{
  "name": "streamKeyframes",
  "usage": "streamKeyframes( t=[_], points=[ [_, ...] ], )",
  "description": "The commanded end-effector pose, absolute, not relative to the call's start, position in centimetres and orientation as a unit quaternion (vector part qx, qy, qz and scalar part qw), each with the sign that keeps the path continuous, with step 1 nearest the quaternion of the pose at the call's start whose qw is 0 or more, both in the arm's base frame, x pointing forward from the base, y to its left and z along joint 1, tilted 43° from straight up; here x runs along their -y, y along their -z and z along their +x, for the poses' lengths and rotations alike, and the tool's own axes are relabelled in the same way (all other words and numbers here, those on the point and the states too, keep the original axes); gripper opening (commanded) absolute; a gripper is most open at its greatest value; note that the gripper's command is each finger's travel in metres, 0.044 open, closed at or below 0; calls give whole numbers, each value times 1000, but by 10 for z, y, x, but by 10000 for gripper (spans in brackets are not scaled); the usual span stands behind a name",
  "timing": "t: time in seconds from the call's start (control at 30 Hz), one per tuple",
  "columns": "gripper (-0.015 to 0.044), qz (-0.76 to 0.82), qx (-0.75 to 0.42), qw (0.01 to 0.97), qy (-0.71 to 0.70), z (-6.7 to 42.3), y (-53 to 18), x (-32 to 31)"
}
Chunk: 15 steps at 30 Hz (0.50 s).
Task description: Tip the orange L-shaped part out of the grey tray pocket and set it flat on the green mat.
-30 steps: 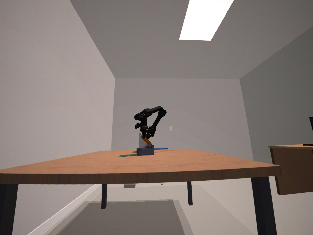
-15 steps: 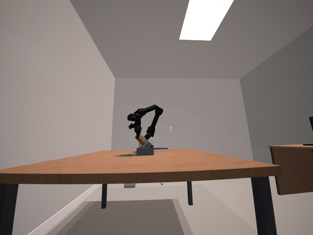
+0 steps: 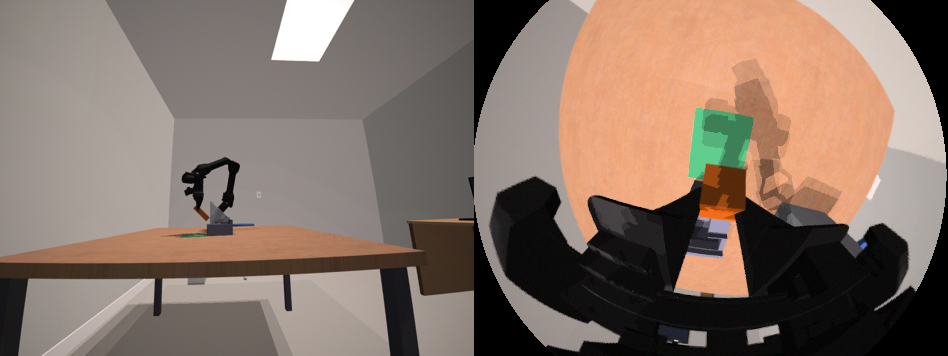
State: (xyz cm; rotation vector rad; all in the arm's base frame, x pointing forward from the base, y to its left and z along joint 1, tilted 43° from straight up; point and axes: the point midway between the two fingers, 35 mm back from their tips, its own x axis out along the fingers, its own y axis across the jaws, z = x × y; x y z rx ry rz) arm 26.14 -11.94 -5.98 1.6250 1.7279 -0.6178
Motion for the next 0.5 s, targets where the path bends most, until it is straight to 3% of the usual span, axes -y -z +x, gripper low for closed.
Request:
streamKeyframes(
  t=[0.0, 0.47],
  points=[
    [0, 622, -663, 341, 238, 263, 72, 135],
    [0, 622, -663, 342, 238, 265, 90, 152]
  ],
)
